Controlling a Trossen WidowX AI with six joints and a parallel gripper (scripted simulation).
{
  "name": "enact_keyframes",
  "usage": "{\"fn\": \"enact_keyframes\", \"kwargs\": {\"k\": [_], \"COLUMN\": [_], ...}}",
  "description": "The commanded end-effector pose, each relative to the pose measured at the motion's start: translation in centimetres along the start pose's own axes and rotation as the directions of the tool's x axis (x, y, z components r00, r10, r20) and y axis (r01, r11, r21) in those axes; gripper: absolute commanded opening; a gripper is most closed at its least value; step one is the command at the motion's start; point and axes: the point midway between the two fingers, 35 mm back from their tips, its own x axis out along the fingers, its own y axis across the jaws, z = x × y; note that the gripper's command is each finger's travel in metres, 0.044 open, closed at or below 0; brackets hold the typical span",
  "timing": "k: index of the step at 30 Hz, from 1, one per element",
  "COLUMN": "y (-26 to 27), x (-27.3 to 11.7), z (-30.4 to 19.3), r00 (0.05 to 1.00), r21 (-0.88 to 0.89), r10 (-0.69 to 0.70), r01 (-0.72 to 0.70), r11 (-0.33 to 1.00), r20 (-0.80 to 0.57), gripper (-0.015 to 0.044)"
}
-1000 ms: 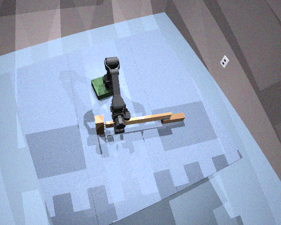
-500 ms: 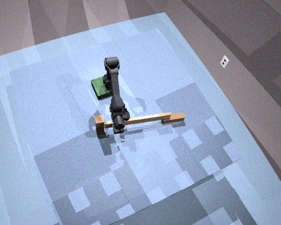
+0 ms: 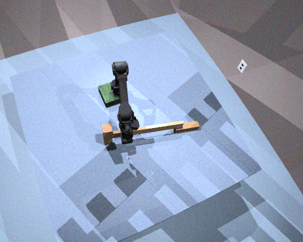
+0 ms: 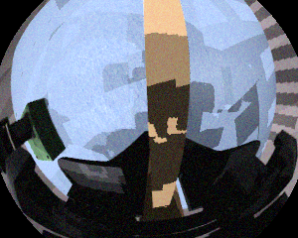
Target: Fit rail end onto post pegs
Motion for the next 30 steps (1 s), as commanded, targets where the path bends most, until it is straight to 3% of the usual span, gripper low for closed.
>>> {"fn": "enact_keyframes", "kwargs": {"k": [1, 6, 23, 30], "y": [-0.09, -0.09, 0.0, -0.05], "x": [-0.2, -0.21, -0.02, -0.68], "z": [-0.27, -0.43, -0.2, 0.48], "r00": [1.0, 1.0, 1.0, 1.0], "r21": [-0.001, -0.001, 0.0, 0.0], "r10": [-0.004, -0.004, 0.0, -0.001], "r01": [0.004, 0.004, 0.0, 0.001], "r11": [1.0, 1.0, 1.0, 1.0], "r20": [-0.003, -0.003, -0.001, -0.001], "gripper": [0.0, 0.0, 0.044, 0.044]}}
